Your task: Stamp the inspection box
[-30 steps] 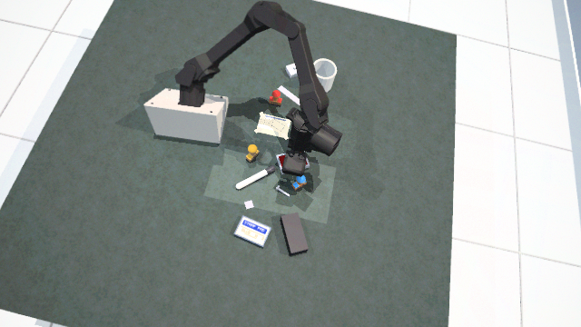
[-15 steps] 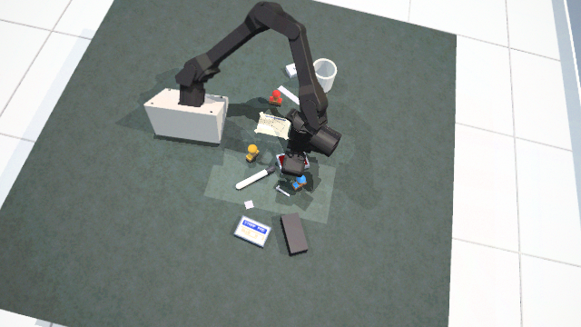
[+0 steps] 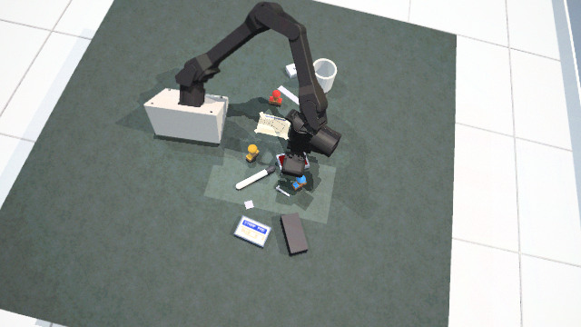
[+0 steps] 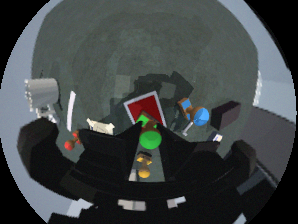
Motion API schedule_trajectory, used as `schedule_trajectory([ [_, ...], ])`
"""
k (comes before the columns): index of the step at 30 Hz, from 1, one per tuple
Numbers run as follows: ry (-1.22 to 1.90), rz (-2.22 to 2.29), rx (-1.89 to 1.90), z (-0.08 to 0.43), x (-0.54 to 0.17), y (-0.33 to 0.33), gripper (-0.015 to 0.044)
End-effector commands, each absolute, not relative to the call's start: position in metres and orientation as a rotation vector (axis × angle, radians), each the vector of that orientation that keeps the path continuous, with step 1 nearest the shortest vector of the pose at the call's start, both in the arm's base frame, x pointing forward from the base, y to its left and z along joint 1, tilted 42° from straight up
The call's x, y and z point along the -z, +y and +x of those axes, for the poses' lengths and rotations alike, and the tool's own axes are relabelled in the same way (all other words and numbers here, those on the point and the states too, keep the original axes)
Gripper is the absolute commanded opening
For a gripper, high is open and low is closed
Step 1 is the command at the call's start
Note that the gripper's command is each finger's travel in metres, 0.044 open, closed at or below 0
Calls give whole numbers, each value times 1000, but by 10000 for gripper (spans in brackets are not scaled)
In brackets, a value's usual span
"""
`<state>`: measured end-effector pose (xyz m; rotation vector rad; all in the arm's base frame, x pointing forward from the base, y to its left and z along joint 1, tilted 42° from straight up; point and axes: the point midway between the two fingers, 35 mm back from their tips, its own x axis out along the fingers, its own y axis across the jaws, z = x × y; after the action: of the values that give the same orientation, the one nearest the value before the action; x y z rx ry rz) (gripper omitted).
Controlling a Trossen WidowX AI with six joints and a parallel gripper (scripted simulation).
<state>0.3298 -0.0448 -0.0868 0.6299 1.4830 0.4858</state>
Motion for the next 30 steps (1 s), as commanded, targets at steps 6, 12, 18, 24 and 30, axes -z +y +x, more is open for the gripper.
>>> schedule_trajectory([
  [6, 1484, 639, -487, 329, 88, -42, 0],
  [12, 1484, 640, -487, 329, 89, -41, 0],
  [18, 1484, 640, -487, 329, 89, -41, 0],
  [24, 1484, 640, -487, 329, 90, -41, 0],
  [30, 1484, 640, -487, 329, 90, -41, 0],
])
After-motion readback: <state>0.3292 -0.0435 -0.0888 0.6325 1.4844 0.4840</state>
